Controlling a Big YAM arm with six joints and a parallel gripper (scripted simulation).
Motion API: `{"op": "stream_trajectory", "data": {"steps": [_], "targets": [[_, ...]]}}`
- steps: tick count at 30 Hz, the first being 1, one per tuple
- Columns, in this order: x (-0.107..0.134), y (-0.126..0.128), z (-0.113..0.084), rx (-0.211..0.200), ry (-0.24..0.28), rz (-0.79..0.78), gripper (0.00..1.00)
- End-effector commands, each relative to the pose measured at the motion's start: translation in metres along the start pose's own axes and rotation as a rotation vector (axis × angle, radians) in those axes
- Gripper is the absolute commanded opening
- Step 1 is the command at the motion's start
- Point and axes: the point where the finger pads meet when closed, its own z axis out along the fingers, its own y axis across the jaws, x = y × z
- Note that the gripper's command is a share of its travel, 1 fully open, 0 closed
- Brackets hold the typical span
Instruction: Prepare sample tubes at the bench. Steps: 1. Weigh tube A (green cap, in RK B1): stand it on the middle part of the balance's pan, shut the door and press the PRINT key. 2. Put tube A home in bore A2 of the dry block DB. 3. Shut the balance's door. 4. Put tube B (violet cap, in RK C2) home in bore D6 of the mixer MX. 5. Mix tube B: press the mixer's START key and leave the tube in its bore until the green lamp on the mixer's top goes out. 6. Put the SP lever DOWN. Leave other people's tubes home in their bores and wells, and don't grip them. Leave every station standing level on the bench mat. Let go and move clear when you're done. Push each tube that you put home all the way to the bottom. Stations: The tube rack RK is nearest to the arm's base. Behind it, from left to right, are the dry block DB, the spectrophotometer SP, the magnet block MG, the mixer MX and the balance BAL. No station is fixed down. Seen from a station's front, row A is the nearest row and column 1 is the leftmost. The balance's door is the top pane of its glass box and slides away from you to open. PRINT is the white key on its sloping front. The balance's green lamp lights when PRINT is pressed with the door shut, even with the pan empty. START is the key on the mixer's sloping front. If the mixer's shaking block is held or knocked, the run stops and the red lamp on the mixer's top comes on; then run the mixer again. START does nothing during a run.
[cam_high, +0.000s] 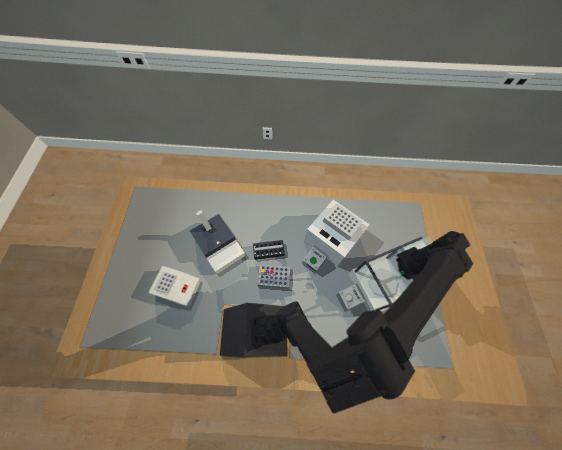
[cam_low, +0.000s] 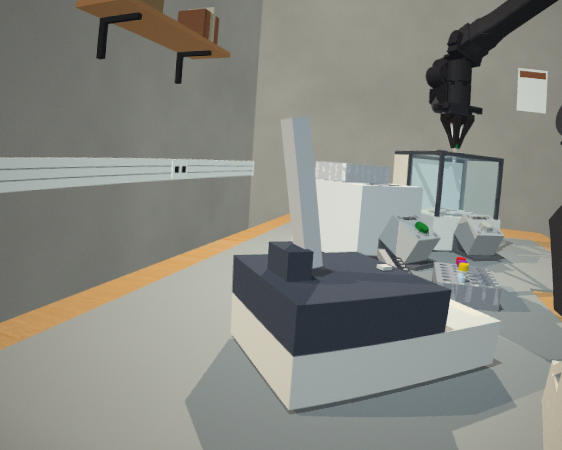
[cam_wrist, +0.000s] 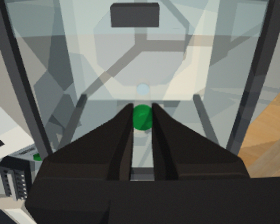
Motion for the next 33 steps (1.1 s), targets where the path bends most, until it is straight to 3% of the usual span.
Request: {"op": "stream_trajectory", "data": {"steps": [1,2,3,8,17,19,20,27,30,33], "targets": [[-0.018,-0.002,-0.032,-0.012,-0.059,0.019,0.09],[-0.018,-0.002,-0.032,-0.012,-0.059,0.019,0.09],[-0.018,0.003,-0.02,-0.007,-0.026,0.008,0.09],[-0.018,-0.002,-0.043,-0.012,-0.059,0.02,0.09],[-0.017,-0.002,-0.058,-0.013,-0.059,0.02,0.09],[-0.017,-0.002,-0.058,-0.013,-0.059,0.02,0.09],[-0.018,0.003,-0.046,-0.008,-0.027,0.009,0.09],[-0.016,-0.002,-0.07,-0.014,-0.057,0.02,0.09],[-0.01,-0.002,-0.053,-0.005,-0.026,0.009,0.09],[-0.01,-0.002,-0.053,-0.005,-0.026,0.009,0.09]]}}
